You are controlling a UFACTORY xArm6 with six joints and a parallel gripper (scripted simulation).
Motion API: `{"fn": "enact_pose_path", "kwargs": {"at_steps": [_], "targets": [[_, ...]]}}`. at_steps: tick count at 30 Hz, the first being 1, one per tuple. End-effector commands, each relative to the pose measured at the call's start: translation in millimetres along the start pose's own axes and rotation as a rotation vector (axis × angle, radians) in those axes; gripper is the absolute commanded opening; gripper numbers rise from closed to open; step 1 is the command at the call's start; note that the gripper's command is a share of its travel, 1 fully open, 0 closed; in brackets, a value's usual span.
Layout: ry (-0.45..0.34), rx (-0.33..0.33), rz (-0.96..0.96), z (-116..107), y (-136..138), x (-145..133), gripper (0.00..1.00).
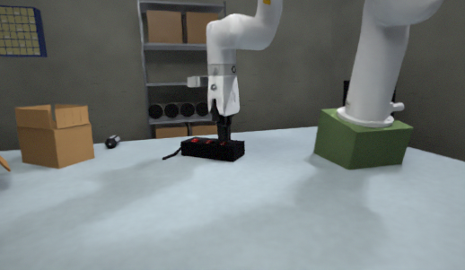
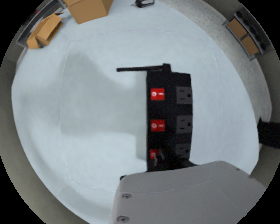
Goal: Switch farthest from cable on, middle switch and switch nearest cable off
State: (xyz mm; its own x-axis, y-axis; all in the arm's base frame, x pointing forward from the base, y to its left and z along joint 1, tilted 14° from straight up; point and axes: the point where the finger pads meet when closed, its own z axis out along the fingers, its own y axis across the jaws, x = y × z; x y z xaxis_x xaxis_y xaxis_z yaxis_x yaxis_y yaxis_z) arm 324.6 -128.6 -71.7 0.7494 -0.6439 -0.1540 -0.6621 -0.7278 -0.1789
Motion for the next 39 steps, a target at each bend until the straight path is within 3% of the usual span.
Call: {"fn": "enact_pose_path", "kwargs": {"at_steps": [1, 39], "targets": [[0.003, 0.001, 0.000, -0.9, -0.4, 1.4, 0.00], [0.003, 0.001, 0.000, 2.4, -0.4, 1.4, 0.00]]}}
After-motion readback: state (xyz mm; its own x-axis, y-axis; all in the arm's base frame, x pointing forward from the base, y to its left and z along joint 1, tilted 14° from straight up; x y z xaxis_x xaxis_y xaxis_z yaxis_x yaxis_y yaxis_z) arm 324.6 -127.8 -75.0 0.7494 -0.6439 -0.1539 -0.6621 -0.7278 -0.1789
